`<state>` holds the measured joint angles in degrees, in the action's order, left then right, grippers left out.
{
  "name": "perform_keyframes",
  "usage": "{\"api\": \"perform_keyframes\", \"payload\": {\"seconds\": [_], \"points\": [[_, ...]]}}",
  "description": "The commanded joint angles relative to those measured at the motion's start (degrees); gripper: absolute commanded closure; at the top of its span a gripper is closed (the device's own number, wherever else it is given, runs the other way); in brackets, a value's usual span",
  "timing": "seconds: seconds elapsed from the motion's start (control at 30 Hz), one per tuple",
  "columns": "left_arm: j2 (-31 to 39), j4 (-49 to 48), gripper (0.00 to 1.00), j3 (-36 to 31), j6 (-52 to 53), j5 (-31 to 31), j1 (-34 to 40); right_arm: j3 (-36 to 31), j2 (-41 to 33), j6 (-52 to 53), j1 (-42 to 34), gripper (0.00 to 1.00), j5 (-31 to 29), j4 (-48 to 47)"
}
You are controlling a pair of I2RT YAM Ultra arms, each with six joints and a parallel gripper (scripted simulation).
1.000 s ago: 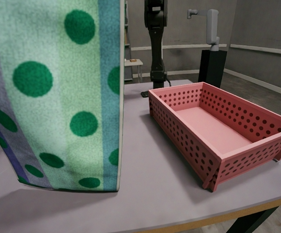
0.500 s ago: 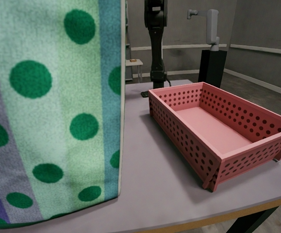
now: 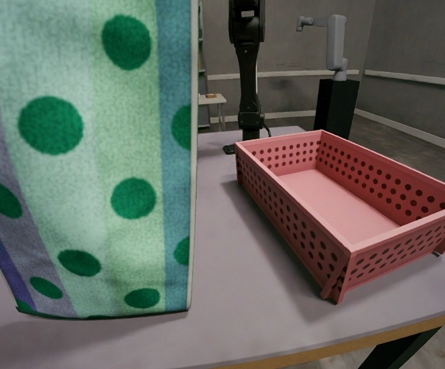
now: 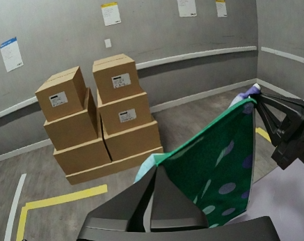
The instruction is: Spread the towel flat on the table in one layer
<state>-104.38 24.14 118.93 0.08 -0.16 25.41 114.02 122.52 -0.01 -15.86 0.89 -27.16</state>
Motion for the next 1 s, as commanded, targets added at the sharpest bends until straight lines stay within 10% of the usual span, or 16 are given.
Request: {"api": "perform_keyframes", "payload": {"seconds": [0.0, 0.97], "points": [[1.9, -3.0, 1.0, -3.0, -0.4, 0.7, 1.4, -0.9, -2.1, 0.2, 1.1, 1.0, -1.3, 0.0], [0.8, -6.3, 1.0, -3.2, -0.3, 0.7, 8.5, -0.4, -13.0, 0.1, 7.6, 1.0, -1.3, 27.0]]}}
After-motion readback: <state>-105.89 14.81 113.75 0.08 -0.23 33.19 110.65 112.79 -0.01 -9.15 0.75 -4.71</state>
